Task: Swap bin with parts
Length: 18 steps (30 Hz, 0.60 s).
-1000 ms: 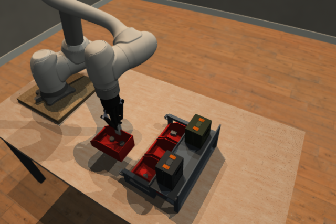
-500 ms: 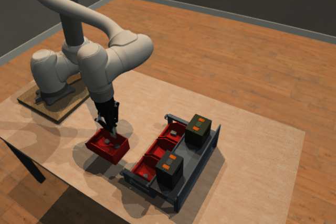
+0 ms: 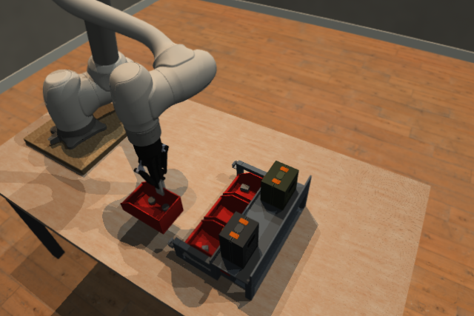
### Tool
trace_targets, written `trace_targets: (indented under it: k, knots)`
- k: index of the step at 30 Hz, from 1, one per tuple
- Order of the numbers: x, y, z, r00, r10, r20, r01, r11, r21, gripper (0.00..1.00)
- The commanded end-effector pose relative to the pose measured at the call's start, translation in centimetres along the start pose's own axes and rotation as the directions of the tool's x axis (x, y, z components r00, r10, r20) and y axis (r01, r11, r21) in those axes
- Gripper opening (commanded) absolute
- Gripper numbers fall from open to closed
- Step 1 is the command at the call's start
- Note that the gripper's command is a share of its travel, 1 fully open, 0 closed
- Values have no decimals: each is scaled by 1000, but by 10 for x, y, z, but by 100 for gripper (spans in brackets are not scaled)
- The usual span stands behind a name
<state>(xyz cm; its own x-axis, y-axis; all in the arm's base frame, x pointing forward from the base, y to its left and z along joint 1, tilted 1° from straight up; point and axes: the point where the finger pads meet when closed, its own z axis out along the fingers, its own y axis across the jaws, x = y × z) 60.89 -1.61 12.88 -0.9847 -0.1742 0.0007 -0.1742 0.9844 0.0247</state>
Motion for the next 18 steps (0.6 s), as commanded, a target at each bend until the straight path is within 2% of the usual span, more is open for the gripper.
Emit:
trace_targets:
  k: [1,18]
  knots:
    - [0,0,2,1000,0,0,0,1000,0,10]
    - [0,0,43,1000,0,0,0,1000,0,10]
